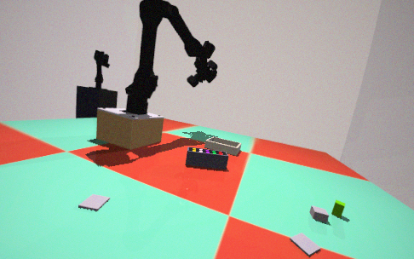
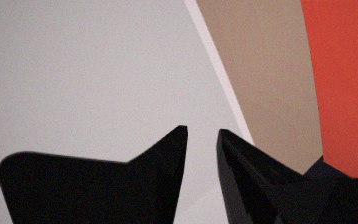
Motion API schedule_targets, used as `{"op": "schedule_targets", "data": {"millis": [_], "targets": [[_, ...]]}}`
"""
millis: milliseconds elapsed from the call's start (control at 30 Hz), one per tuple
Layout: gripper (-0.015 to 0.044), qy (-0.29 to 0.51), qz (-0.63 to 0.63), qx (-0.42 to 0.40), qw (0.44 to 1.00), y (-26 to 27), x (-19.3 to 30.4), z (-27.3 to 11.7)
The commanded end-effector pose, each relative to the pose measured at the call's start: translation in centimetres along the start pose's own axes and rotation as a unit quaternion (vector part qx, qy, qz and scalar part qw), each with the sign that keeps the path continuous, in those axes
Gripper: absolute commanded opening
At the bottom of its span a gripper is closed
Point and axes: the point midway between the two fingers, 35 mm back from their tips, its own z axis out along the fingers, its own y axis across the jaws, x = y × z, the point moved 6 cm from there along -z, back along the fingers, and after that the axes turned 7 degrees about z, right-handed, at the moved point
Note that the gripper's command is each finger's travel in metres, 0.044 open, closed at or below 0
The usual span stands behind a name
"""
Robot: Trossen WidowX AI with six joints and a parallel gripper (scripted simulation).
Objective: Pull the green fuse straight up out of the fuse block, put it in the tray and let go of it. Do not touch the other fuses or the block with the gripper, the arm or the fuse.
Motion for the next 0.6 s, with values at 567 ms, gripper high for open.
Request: {"op": "schedule_targets", "data": {"millis": [567], "targets": [[0.0074, -0.373, 0.085, 0.042, 0.923, -0.1, -24.7, -14.0]]}}
